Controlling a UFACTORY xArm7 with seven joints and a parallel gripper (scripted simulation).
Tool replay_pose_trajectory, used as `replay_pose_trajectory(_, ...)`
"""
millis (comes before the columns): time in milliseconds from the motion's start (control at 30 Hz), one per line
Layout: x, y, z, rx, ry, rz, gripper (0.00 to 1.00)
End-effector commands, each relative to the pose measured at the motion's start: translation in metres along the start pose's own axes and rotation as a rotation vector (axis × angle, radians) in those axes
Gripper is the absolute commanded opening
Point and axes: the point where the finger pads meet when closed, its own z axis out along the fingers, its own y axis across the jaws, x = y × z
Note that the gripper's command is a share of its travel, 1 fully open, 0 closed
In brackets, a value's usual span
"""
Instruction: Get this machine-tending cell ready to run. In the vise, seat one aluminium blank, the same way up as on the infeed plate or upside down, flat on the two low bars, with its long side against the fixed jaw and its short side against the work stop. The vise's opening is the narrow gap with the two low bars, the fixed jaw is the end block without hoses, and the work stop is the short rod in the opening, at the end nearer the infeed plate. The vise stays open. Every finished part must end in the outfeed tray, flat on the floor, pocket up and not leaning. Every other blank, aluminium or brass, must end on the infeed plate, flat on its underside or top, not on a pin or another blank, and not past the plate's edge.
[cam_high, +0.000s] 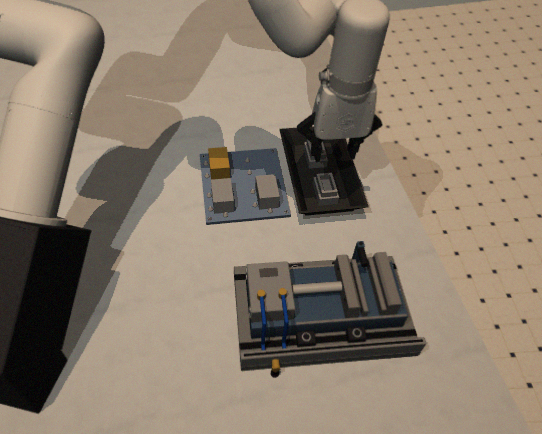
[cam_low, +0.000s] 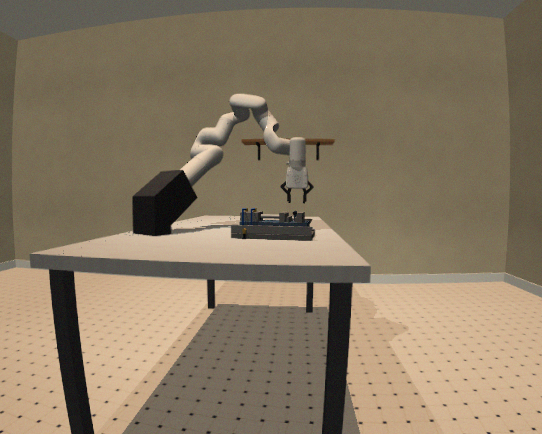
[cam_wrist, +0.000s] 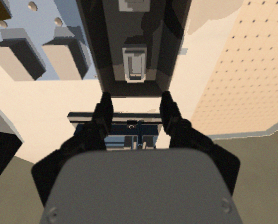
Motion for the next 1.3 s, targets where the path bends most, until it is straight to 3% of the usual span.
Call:
replay_pose_trajectory(0,0.001,-0.001,-0.031,-0.012,-0.007,0.002,0.69)
replay_pose_trajectory(200,0.002,-0.001,-0.053,-0.012,-0.007,0.002,0.69)
replay_pose_trajectory(467,0.002,-0.001,-0.058,-0.012,-0.007,0.002,0.69)
replay_pose_trajectory(500,0.002,-0.001,-0.058,-0.012,-0.007,0.002,0.0)
replay_pose_trajectory(1267,0.002,-0.001,-0.058,-0.012,-0.007,0.002,0.0)
